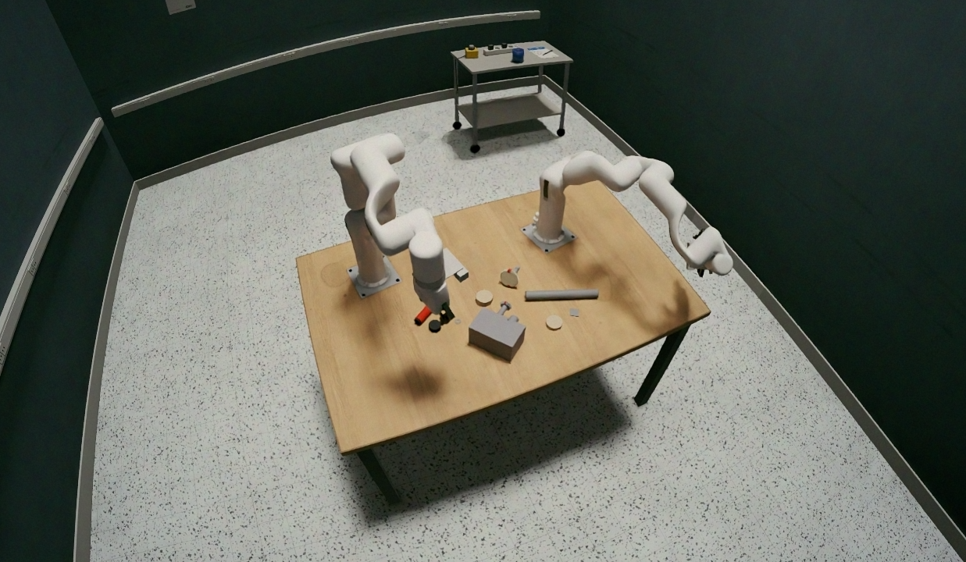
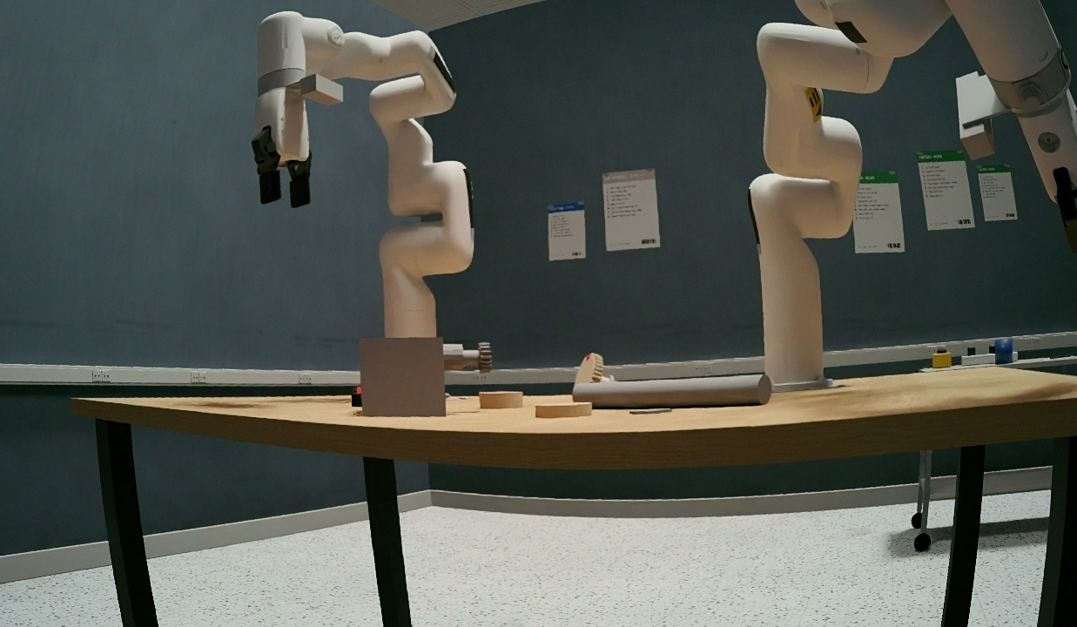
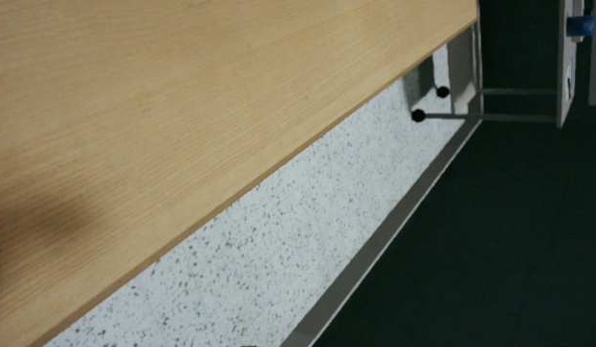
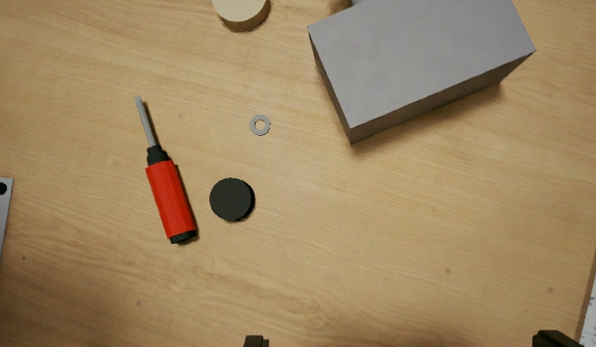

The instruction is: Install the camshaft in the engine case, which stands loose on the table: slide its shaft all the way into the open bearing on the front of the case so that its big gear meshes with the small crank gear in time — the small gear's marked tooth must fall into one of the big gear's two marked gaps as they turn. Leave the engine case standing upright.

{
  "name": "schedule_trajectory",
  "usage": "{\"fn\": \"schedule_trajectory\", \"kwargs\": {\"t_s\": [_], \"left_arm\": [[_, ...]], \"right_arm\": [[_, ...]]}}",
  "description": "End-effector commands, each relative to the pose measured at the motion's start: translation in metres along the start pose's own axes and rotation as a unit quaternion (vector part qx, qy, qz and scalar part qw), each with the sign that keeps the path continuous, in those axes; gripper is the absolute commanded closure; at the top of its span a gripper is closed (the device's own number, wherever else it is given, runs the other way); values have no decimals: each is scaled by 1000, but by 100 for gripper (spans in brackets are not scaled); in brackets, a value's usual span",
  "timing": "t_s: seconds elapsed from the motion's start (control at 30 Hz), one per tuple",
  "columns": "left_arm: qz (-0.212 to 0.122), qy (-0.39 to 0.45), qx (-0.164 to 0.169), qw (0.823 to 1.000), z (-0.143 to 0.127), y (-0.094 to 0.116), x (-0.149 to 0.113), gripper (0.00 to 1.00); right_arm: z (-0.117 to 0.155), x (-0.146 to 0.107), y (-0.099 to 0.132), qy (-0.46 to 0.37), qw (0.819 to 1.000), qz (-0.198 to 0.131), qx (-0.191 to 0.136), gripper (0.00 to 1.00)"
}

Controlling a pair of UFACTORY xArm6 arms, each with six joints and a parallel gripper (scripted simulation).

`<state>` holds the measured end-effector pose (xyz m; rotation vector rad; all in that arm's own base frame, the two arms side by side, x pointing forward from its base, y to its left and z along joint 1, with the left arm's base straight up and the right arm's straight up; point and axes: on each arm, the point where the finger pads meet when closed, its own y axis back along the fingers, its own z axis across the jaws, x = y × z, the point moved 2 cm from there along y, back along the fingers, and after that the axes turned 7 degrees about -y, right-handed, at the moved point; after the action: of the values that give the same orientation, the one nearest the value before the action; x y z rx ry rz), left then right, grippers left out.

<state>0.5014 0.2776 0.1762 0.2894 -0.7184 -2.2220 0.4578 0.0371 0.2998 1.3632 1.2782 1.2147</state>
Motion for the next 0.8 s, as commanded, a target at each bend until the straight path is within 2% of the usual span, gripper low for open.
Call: {"fn": "schedule_trajectory", "kwargs": {"t_s": [0.0,0.13,0.27,0.33,0.4,0.57,0.67,0.77], "left_arm": [[-1,2,1,1000,2,2,-1,0],[-1,2,1,1000,2,2,-1,0],[-1,2,1,1000,2,2,-1,0],[-1,2,1,1000,2,2,-1,0],[-1,2,1,1000,2,2,-1,0],[-1,2,1,1000,2,2,-1,0],[-1,2,1,1000,2,2,-1,0],[-1,2,1,1000,2,2,-1,0]], "right_arm": [[-1,-41,4,-84,996,4,-10,0],[-7,-85,6,-176,984,8,-16,0],[-19,-132,7,-275,961,13,-23,0],[-19,-132,7,-275,961,13,-23,0],[-27,-157,7,-327,945,16,-26,0],[-55,-218,6,-457,889,24,-33,0],[-77,-253,5,-534,844,28,-36,0],[-102,-286,3,-608,792,33,-39,0]]}}
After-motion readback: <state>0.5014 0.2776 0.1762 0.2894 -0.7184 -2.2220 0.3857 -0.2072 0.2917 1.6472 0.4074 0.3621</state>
